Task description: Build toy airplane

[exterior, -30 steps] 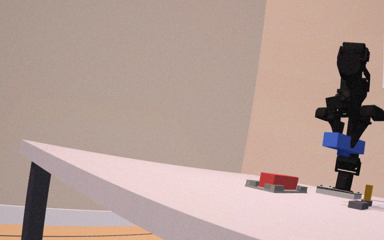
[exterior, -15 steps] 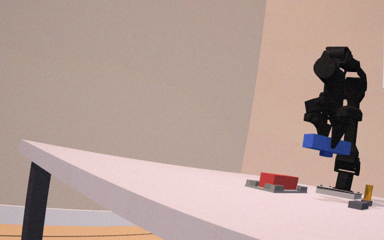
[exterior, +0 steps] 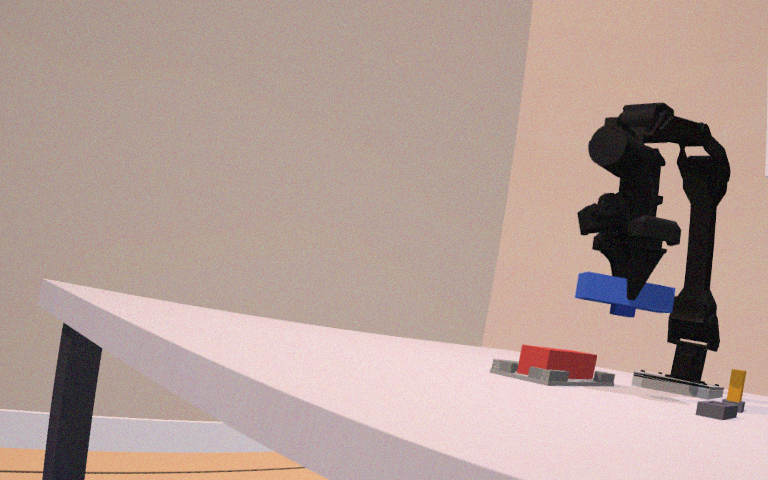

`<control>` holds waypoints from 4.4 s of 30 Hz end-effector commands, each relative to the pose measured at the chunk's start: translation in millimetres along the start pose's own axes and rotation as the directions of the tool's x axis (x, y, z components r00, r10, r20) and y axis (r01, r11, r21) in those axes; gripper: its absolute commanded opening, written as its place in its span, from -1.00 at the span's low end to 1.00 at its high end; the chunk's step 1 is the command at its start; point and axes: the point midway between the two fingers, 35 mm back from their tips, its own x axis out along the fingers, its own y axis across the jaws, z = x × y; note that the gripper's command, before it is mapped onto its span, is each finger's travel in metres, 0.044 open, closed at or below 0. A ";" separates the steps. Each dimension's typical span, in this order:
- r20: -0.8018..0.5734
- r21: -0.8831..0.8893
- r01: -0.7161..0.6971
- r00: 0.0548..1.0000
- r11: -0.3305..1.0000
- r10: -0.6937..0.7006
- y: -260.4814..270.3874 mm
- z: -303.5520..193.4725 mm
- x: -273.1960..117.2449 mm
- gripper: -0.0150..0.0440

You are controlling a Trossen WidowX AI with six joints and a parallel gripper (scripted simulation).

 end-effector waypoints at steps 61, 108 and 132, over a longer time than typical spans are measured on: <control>0.002 0.653 0.007 1.000 0.757 -0.010 -124.2 29.3 25.7 0.17; 0.001 0.649 0.006 1.000 0.761 -0.008 -124.7 29.7 63.3 0.32; 0.002 0.653 0.007 1.000 0.758 -0.010 -123.7 29.9 -20.3 1.00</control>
